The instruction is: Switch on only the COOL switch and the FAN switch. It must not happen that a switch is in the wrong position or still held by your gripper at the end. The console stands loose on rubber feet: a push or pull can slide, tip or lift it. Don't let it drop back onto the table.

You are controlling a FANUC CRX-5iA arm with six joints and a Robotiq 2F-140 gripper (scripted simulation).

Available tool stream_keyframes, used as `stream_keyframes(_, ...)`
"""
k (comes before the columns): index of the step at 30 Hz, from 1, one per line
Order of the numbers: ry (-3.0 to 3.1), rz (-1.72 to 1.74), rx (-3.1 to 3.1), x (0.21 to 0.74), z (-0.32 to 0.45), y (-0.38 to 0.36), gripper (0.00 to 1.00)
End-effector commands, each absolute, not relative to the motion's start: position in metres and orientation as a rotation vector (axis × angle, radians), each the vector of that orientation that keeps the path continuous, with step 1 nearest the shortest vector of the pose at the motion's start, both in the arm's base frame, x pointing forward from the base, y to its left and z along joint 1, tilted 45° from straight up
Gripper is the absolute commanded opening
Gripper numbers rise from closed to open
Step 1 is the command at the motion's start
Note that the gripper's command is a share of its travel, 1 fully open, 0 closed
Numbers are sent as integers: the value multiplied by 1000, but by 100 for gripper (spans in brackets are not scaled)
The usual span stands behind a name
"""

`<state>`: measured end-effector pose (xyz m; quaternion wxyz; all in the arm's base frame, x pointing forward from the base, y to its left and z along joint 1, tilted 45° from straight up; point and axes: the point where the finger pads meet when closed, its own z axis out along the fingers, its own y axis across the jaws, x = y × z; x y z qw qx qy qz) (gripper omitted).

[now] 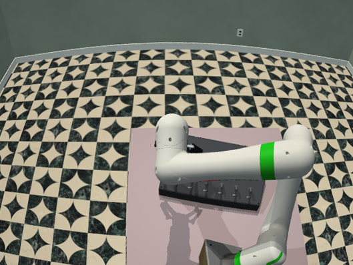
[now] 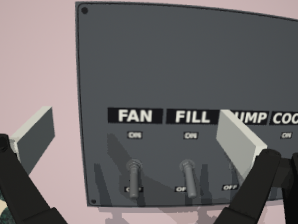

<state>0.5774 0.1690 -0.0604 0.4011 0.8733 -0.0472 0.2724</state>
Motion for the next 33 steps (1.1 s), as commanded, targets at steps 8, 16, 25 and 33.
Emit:
stream_keyframes(8,-119,689,2208,577,-60,169,100)
stream_keyframes(16,-119,689,2208,575,-55,164,100)
stream_keyframes(25,-119,689,2208,568,-38,147,100)
stream_keyframes(33,-119,689,2208,560,-22,131,100)
